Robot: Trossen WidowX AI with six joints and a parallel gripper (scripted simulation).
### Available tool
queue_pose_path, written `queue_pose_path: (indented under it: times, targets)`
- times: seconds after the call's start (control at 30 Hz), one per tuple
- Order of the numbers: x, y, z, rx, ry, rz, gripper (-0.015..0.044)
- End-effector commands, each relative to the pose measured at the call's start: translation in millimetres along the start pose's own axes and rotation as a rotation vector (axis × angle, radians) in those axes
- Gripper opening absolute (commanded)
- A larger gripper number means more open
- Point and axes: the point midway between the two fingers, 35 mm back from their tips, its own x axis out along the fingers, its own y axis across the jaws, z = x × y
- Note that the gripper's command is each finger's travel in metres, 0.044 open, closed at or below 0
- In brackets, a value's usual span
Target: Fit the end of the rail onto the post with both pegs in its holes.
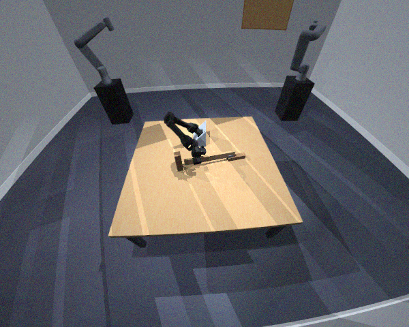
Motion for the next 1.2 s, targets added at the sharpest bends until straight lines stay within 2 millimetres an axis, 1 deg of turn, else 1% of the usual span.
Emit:
queue_pose_path:
  times: [0.0,1.17]
  targets:
    - [-1.7,-2.2,-3.3,0.000,0.003,-0.008,0.0000]
    - [-3.0,-2.4,-13.9,0.000,0.003,-0.008,0.0000]
